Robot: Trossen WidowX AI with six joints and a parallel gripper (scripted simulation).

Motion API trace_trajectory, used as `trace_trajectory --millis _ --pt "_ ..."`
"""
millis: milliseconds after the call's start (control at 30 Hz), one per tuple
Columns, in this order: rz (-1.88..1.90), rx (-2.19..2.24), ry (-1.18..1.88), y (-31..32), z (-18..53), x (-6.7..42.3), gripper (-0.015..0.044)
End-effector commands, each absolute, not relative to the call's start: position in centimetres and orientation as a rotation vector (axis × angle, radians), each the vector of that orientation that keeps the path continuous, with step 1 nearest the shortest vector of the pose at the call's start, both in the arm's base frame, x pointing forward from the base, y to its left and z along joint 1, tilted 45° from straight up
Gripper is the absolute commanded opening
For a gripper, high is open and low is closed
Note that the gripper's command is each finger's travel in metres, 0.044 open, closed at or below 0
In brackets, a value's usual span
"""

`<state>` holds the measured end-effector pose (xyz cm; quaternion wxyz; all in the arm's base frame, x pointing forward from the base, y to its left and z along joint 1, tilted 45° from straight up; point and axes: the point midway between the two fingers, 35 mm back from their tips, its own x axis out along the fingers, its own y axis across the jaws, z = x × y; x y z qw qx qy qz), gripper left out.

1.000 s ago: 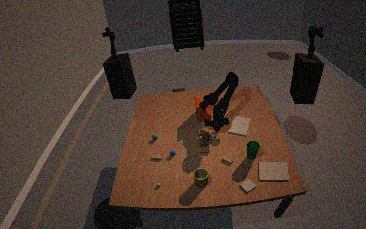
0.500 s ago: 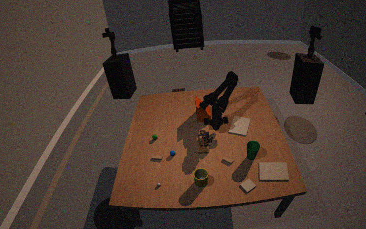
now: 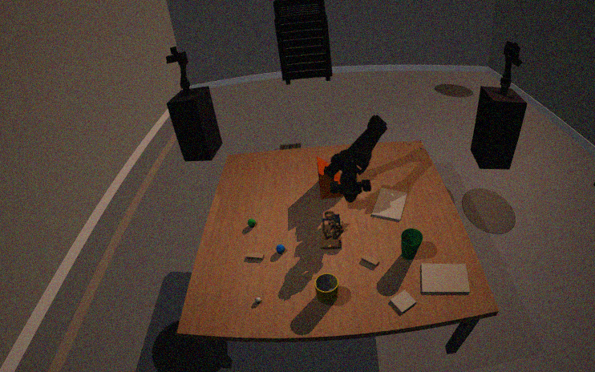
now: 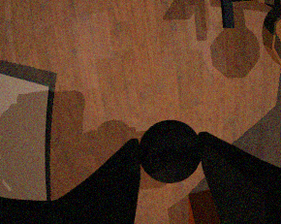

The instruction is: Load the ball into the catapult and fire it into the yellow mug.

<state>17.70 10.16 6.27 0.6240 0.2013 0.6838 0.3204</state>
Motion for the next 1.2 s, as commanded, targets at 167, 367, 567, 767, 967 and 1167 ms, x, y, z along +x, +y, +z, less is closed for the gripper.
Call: trace_trajectory --millis 167,367,567,767,967,1167 --pt "0.760 0.448 1.579 7.4 9.9 17.4 0.0000" --pt "0.767 0.449 1.584 6.9 10.5 17.3 0.0000" --pt "0.764 0.444 1.620 6.5 9.9 18.4 0.0000" --pt "0.769 0.433 1.665 5.9 8.9 19.7 0.0000" --pt "0.778 0.420 1.709 5.4 7.8 21.0 0.0000" --pt "0.790 0.407 1.752 4.9 6.5 22.1 0.0000"
